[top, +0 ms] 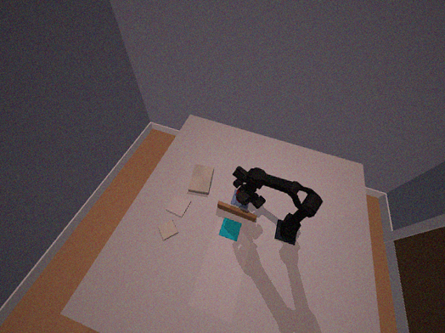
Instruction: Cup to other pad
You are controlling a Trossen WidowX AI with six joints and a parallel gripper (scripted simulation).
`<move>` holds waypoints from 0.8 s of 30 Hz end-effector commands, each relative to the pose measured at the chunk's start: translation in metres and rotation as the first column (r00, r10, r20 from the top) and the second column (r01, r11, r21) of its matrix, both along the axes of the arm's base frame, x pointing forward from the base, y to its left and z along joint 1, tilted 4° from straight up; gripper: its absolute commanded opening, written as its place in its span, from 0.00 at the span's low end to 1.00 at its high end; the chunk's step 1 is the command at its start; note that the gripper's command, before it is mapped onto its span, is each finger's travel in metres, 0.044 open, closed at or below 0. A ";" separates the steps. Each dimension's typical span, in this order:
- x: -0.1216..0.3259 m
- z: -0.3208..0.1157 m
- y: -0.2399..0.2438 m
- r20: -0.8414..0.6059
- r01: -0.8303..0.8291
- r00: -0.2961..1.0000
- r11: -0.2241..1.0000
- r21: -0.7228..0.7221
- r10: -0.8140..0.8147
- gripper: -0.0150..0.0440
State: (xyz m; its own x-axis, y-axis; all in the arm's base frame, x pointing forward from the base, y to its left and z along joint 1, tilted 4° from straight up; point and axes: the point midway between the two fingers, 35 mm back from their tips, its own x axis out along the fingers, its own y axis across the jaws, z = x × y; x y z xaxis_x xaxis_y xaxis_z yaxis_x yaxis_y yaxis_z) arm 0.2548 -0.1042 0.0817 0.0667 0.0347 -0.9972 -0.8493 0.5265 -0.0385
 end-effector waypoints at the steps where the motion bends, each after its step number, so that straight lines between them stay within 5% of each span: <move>1: 0.000 -0.007 0.001 -0.004 0.003 1.000 1.000 0.007 -0.003 0.50; 12: -0.001 -0.017 0.002 -0.004 0.003 1.000 1.000 0.007 -0.003 0.50; 14: -0.001 -0.016 0.001 -0.005 0.000 1.000 1.000 0.002 0.000 0.42; 24: -0.001 -0.016 0.001 -0.005 0.000 1.000 1.000 0.002 0.000 0.30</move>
State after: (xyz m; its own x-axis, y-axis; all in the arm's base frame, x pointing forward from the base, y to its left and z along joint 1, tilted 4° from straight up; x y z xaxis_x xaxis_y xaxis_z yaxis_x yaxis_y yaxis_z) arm 0.2536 -0.1026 0.0655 0.0615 0.0372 -0.9974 -0.8495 0.5266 -0.0327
